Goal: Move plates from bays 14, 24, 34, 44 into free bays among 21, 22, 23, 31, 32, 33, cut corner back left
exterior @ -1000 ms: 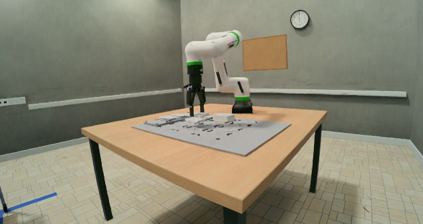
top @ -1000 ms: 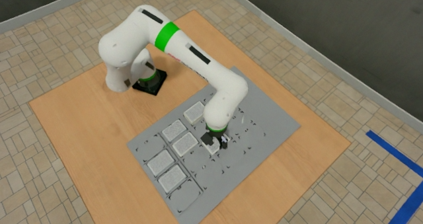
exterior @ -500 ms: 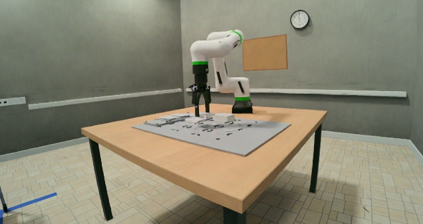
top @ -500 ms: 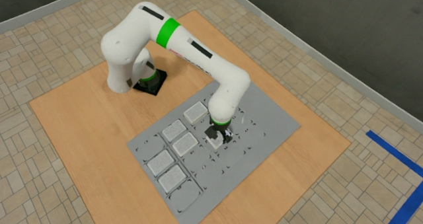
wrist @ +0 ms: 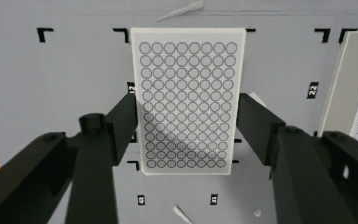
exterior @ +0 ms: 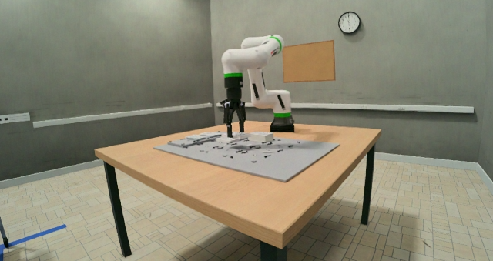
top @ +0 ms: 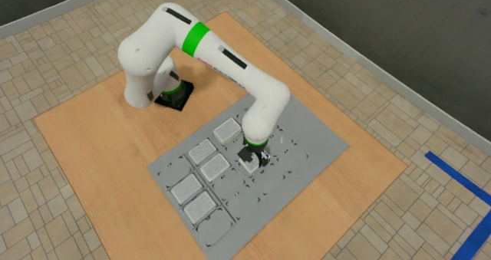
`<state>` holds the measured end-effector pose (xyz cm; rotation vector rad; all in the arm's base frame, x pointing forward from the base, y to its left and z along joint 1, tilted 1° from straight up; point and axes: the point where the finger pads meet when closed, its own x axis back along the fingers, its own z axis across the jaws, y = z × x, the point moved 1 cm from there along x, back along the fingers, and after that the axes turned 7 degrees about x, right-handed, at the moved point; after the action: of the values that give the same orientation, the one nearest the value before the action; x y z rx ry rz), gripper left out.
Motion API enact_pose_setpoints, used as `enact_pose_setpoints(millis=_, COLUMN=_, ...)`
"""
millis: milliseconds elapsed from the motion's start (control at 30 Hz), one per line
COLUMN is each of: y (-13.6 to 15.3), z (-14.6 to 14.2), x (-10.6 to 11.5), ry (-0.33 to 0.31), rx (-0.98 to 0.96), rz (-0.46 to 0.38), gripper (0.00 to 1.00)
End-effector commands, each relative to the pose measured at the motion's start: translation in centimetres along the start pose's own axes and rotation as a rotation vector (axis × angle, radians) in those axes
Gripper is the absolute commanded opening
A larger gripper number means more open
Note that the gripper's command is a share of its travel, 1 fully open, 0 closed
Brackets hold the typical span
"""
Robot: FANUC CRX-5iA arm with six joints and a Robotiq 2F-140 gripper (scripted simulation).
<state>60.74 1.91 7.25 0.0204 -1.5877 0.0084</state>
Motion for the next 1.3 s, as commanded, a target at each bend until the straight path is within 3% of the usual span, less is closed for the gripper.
enact_pose_setpoints(millis=0, y=0.0, z=-0.1, x=0.0, ry=-0.002, rx=0.000, rz=0.000, gripper=0.10)
enact_pose_setpoints(millis=1267, y=-0.1, z=-0.1, x=-4.4, ry=-0.002, rx=0.000, rz=0.000, gripper=0.10)
